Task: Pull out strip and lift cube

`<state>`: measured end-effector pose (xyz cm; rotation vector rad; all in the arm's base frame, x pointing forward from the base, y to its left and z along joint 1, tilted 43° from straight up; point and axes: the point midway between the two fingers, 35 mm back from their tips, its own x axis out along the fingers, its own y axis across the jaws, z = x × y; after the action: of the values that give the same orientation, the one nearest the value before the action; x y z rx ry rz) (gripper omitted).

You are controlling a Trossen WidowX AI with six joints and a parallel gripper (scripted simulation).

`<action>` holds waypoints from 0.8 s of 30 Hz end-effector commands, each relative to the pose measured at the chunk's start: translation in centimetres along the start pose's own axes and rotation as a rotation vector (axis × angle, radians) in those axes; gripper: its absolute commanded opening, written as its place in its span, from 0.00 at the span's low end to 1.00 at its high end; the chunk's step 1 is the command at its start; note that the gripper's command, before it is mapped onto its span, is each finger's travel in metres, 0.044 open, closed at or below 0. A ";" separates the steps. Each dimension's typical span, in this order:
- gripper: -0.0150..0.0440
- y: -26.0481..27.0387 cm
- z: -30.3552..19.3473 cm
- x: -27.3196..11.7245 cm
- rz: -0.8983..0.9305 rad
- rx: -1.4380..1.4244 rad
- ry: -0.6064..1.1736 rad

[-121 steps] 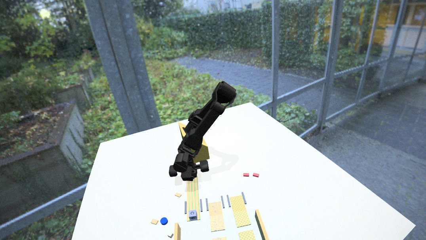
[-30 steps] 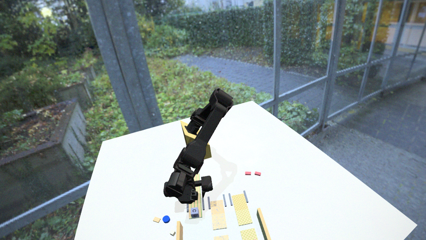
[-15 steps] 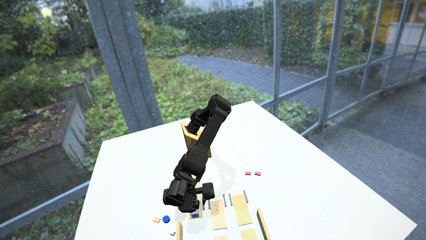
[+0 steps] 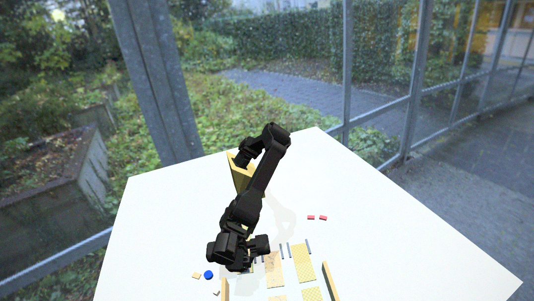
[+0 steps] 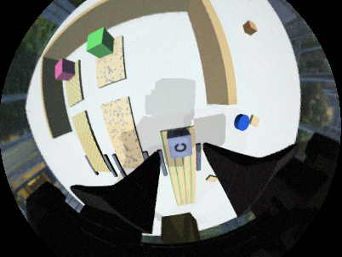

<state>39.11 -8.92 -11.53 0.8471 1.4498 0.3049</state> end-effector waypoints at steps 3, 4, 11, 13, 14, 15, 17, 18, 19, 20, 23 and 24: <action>0.68 0.0 -0.1 1.2 0.004 0.007 0.003; 0.68 0.0 -0.1 1.4 0.005 0.007 0.003; 0.68 0.0 -0.2 2.5 0.005 0.007 0.003; 0.68 0.0 -0.2 2.8 0.006 0.007 0.003; 0.68 0.0 -0.2 3.0 0.006 0.007 0.003; 0.68 0.0 -0.2 3.2 0.006 0.007 0.003; 0.68 0.0 -0.2 3.5 0.006 0.007 0.003; 0.68 0.0 -0.2 3.5 0.006 0.007 0.003; 0.68 0.0 -0.2 3.6 0.006 0.007 0.003; 0.68 0.0 -0.2 3.6 0.006 0.007 0.003; 0.63 0.0 -0.1 3.3 0.003 0.000 0.002; 0.59 0.0 -0.1 3.3 0.003 0.000 0.002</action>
<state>39.47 -6.66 -14.00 0.8494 1.4517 0.3077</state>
